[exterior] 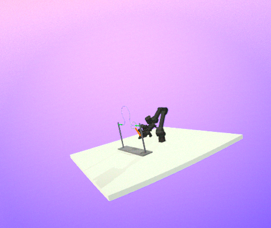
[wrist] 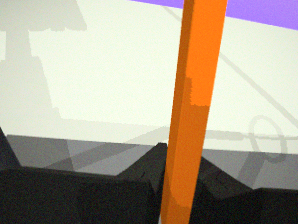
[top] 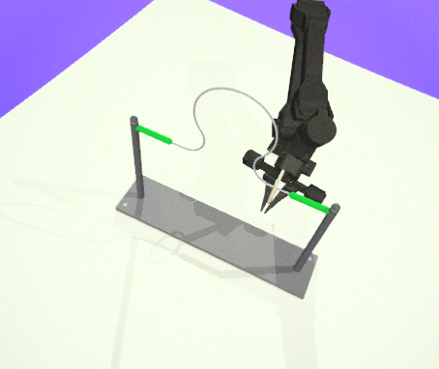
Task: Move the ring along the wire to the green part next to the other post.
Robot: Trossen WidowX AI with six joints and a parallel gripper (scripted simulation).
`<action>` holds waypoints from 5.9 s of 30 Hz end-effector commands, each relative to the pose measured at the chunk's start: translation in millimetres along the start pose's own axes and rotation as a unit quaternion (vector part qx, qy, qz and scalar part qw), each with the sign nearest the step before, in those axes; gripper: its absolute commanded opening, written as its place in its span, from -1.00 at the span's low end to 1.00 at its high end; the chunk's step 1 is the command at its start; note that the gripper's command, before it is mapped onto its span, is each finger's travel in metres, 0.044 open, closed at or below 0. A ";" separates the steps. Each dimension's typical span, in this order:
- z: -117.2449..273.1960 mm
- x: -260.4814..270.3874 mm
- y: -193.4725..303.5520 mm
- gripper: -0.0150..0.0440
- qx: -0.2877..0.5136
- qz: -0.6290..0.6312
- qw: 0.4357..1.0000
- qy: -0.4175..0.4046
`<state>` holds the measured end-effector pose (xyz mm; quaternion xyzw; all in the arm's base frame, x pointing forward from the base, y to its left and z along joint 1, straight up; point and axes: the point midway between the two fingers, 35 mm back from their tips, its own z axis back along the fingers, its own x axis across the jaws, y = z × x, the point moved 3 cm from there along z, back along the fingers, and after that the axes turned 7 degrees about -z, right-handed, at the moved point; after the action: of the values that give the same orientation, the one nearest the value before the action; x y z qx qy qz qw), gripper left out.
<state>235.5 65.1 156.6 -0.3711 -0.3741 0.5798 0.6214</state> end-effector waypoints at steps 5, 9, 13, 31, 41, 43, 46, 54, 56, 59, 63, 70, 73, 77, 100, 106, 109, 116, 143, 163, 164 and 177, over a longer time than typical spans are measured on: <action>0.2 11.3 2.0 -1.00 0.005 -0.015 1.000 -0.004; 0.7 16.1 2.4 -1.00 0.005 -0.018 1.000 -0.005; 1.2 20.5 2.9 -1.00 0.005 -0.019 1.000 -0.006; 3.4 39.8 4.9 -1.00 0.003 -0.022 1.000 -0.004; 4.5 49.9 5.9 -1.00 0.001 -0.022 1.000 -0.003; 4.7 51.9 6.1 -1.00 0.001 -0.022 1.000 -0.002; 4.4 52.7 6.9 -1.00 0.001 -0.022 1.000 -0.002; -0.8 52.9 16.5 -1.00 0.001 -0.022 1.000 -0.002; -2.2 52.9 19.5 -1.00 0.001 -0.022 1.000 -0.002; -4.3 52.7 23.9 -1.00 0.001 -0.022 1.000 -0.002; -5.3 52.6 26.0 -1.00 0.001 -0.022 1.000 -0.002; -5.3 52.6 26.0 -1.00 0.001 -0.022 1.000 -0.002; -5.3 52.6 26.0 -1.00 0.001 -0.022 1.000 -0.002; -5.3 52.6 26.0 -1.00 0.001 -0.022 1.000 -0.002; -1.7 53.4 25.6 0.05 0.002 -0.021 1.000 -0.004; 15.0 55.1 26.4 0.05 0.005 -0.022 1.000 -0.003; 24.5 55.1 26.6 0.05 0.006 -0.023 1.000 -0.002; 44.4 52.6 26.3 0.05 0.004 -0.022 1.000 -0.002; 44.9 52.5 26.3 0.05 0.003 -0.022 1.000 -0.002; 86.9 50.7 24.4 1.00 -0.001 -0.018 1.000 -0.006; 86.9 50.7 24.4 1.00 -0.001 -0.018 1.000 -0.006; 86.9 50.7 24.4 1.00 -0.001 -0.018 1.000 -0.006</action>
<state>149.4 120.1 174.3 -0.3611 -0.3828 0.5734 0.6279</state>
